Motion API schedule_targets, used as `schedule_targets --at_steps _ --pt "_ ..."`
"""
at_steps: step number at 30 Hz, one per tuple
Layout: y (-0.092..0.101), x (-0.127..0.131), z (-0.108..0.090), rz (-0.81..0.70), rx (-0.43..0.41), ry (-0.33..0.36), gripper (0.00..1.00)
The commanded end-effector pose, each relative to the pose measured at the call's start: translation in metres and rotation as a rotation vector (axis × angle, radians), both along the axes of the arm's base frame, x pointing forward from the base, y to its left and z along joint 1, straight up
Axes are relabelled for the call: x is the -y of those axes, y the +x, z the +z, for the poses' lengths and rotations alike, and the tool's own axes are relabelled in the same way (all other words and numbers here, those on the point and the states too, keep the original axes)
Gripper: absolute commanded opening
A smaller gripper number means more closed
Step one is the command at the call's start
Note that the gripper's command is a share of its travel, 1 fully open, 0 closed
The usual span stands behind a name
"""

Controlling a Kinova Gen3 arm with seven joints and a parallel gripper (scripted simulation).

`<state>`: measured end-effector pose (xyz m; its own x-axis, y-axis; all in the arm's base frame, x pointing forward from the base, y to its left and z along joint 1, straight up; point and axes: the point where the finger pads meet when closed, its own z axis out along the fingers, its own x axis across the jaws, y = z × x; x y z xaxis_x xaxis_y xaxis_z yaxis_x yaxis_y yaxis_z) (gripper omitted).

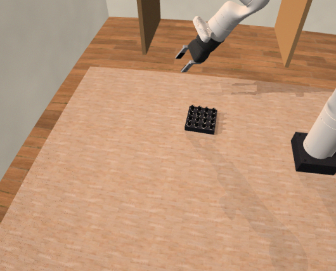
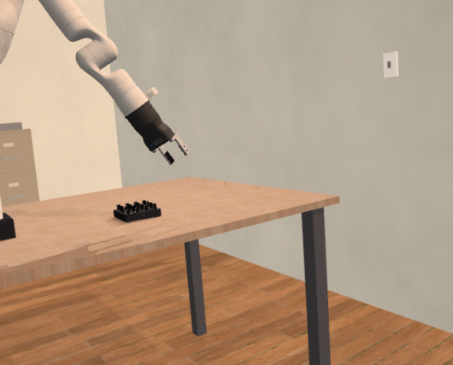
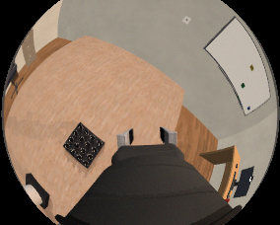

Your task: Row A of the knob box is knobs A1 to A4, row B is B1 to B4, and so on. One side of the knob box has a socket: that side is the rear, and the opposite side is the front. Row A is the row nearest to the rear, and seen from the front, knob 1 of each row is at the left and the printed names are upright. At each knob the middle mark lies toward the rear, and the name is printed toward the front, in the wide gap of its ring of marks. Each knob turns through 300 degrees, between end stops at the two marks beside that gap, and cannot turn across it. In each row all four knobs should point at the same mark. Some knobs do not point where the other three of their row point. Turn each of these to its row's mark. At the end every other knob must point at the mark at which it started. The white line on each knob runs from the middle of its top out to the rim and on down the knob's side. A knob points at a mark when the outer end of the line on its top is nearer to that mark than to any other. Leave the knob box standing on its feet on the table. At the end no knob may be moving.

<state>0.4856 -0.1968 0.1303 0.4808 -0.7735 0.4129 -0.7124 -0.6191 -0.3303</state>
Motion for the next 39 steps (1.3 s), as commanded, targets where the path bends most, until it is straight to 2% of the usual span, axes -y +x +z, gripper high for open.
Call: schedule_targets --at_steps 1,17,18,34,35,39 --pt "0.000 -0.005 -0.002 0.007 -0.013 0.004 1.00" --pt "0.000 -0.005 -0.002 0.007 -0.013 0.004 1.00" --pt "-0.004 -0.008 -0.010 -0.033 -0.035 0.027 1.00" --pt "-0.004 -0.008 -0.010 -0.033 -0.035 0.027 1.00" --pt "-0.009 -0.011 -0.017 -0.070 -0.058 0.050 1.00" --pt "-0.009 -0.011 -0.017 -0.070 -0.058 0.050 1.00"
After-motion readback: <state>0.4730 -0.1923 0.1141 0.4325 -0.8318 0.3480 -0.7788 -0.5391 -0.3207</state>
